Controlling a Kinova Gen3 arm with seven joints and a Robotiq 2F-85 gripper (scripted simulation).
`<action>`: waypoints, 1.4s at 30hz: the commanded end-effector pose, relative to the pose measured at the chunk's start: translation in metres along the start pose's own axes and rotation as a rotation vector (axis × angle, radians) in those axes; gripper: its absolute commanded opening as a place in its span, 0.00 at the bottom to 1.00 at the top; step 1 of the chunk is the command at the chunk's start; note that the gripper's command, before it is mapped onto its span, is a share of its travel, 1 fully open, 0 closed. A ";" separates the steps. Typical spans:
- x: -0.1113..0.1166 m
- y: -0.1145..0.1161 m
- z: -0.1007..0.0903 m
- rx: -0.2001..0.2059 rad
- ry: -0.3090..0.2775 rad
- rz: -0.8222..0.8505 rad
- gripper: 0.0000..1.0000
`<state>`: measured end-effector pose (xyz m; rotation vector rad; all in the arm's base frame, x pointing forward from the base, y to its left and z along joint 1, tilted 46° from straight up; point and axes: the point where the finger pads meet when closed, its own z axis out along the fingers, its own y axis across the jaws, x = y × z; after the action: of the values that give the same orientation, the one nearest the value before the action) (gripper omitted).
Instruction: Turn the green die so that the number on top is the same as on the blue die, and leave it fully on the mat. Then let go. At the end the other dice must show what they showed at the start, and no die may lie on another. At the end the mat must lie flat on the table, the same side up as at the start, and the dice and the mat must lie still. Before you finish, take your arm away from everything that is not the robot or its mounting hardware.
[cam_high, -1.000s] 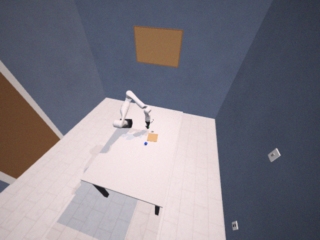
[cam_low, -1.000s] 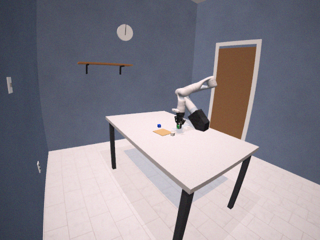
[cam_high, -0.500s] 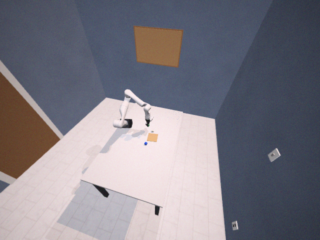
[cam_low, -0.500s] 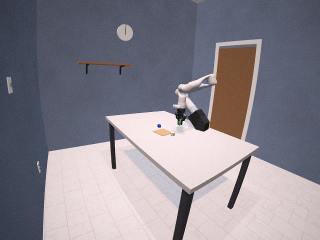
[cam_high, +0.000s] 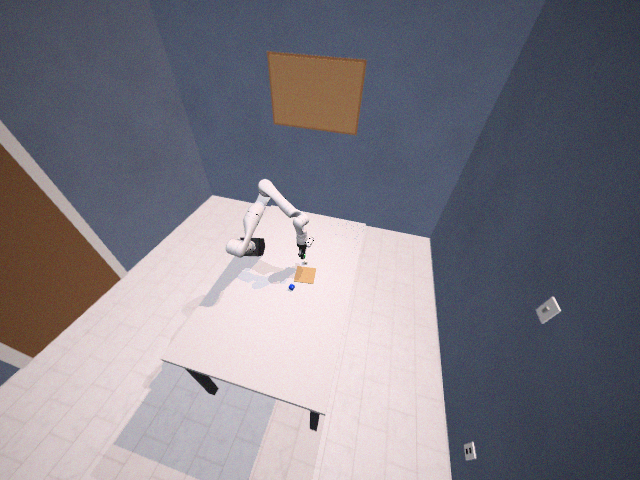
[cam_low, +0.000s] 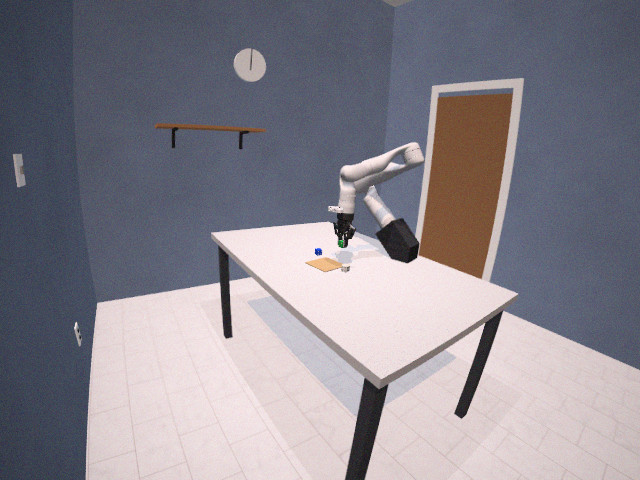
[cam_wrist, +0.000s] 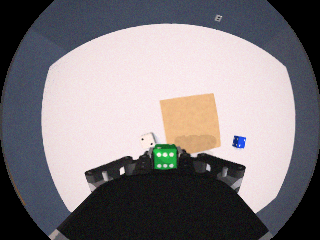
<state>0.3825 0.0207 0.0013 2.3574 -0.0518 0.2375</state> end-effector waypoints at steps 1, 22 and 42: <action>0.024 0.036 0.011 0.002 -0.028 0.026 0.26; 0.050 0.076 0.014 -0.005 -0.020 0.053 0.26; 0.088 0.158 0.002 0.001 0.041 0.309 0.26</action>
<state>0.4489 -0.0742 0.1096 2.3396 -0.3076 0.3902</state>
